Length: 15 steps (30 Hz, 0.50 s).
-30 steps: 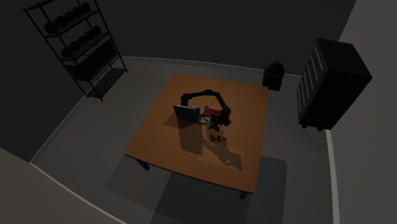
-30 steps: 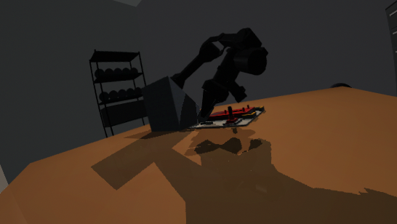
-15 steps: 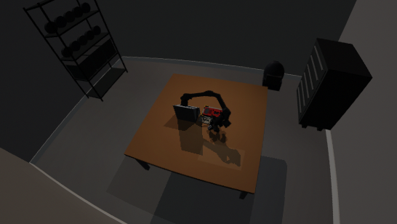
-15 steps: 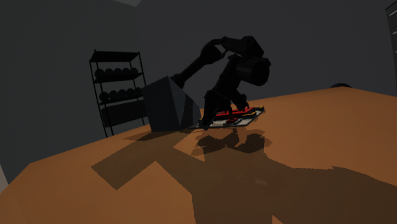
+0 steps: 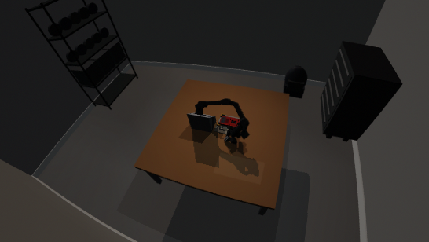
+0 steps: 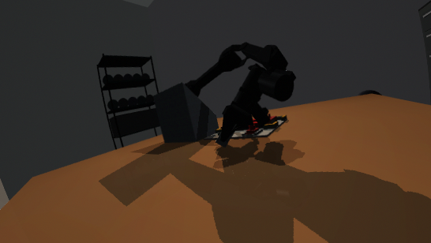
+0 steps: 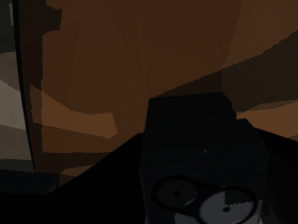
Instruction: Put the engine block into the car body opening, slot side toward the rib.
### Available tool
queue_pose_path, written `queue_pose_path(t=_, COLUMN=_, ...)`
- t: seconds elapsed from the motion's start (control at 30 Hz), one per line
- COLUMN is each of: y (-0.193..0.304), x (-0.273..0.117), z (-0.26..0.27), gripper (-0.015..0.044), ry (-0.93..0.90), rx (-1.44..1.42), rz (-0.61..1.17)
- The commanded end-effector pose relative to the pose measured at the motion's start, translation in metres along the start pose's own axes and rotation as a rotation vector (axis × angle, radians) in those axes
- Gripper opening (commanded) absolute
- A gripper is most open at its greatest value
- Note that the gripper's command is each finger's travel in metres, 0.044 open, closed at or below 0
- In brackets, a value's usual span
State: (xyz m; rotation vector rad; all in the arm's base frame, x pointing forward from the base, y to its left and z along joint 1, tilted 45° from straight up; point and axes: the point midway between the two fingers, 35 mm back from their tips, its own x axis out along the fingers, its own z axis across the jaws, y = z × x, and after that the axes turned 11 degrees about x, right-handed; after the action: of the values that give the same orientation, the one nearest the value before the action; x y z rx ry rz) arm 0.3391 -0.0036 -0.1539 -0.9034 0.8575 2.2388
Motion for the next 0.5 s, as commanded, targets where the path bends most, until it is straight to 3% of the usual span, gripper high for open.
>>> queue_pose_path(t=0.0, y=-0.0001, x=-0.0002, z=0.0000, gripper=0.0053, ry=0.000, rx=0.000, rz=0.000)
queue_pose_path(t=0.47, y=-0.0001, x=-0.0002, z=0.0000, gripper=0.0420, ry=0.000, rx=0.000, rz=0.000)
